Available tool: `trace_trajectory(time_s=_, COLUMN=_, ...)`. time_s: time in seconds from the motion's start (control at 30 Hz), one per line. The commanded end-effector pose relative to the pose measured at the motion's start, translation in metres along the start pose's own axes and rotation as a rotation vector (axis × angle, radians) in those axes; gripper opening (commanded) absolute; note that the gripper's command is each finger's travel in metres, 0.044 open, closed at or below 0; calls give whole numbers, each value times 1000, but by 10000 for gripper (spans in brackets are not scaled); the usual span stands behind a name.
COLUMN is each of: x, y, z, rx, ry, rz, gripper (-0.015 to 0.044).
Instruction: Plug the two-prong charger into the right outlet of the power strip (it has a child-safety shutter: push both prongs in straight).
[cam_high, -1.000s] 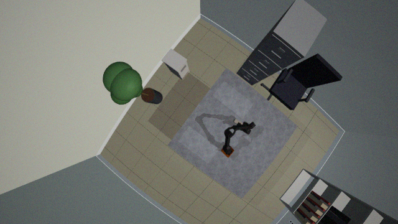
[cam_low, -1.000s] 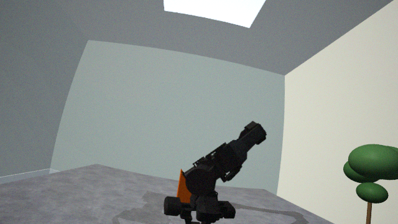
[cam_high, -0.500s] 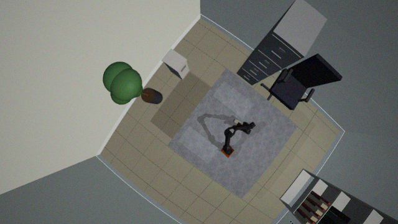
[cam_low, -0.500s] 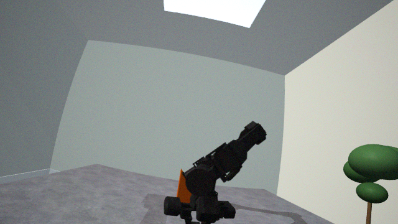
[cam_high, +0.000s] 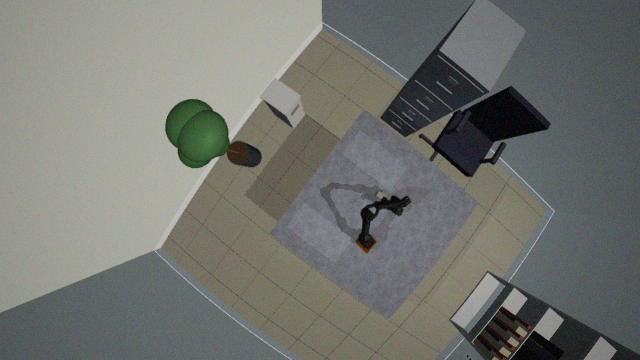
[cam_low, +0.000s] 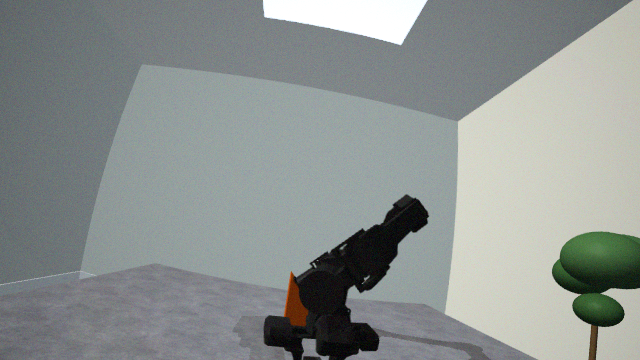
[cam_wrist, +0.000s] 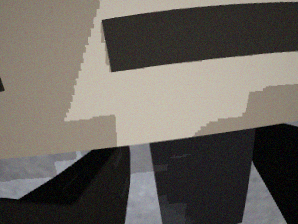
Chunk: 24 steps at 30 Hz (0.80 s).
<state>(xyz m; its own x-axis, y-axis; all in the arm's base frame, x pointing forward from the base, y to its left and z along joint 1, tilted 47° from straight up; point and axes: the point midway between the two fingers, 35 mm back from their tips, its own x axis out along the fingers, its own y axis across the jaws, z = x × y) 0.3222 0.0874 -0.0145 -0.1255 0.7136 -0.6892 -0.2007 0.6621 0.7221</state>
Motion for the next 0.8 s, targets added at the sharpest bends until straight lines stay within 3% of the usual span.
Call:
trace_trajectory(time_s=0.0, x=0, y=0, z=0, rx=-2, ry=-1, rz=-1, gripper=341)
trace_trajectory(time_s=0.13, x=0, y=0, z=0, rx=-2, ry=-1, rz=-1, gripper=440)
trace_trajectory(time_s=0.77, x=0, y=0, z=-5, rx=-7, ry=-9, rz=-1, gripper=440)
